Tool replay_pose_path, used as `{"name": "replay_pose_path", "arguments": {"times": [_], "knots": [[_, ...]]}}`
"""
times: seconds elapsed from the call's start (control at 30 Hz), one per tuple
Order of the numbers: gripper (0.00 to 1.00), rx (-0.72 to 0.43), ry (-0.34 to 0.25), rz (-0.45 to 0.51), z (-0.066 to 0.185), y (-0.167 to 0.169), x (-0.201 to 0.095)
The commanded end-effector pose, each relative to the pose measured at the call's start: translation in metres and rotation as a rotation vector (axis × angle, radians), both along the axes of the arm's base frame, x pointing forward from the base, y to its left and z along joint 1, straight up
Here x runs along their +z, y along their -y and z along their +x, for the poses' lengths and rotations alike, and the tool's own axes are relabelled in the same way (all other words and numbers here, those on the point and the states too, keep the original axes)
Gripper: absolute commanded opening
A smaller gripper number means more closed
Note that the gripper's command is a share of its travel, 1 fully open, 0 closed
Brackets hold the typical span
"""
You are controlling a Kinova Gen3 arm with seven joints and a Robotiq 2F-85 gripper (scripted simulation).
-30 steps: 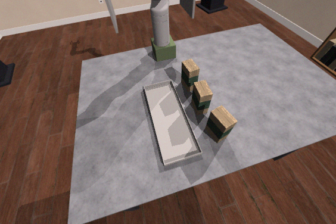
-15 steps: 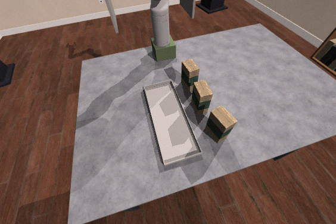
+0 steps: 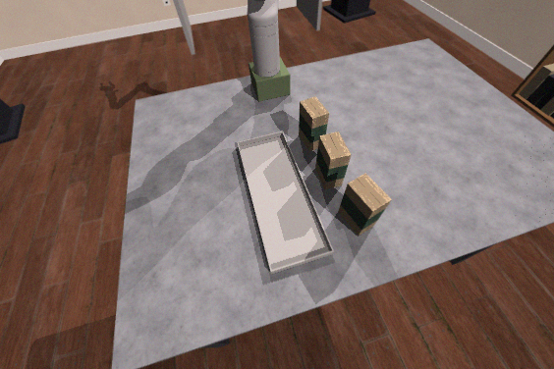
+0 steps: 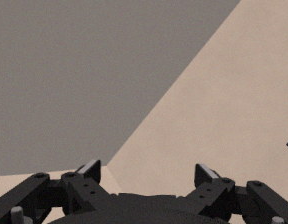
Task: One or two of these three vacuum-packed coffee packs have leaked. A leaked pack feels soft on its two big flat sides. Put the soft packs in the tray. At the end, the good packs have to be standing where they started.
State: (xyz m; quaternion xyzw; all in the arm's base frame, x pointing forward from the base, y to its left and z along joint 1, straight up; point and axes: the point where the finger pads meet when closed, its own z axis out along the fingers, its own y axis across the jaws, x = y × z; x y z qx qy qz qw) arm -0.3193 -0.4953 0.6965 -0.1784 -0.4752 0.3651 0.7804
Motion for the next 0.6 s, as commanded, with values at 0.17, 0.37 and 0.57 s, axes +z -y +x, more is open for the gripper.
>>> {"name": "replay_pose_path", "arguments": {"times": [0.17, 0.37, 0.57], "knots": [[1.0, 0.38, 0.278, 0.005, 0.102, 0.096, -0.116], [1.0, 0.38, 0.278, 0.005, 0.11, 0.101, -0.124], [1.0, 0.38, 0.278, 0.005, 0.11, 0.101, -0.124]]}}
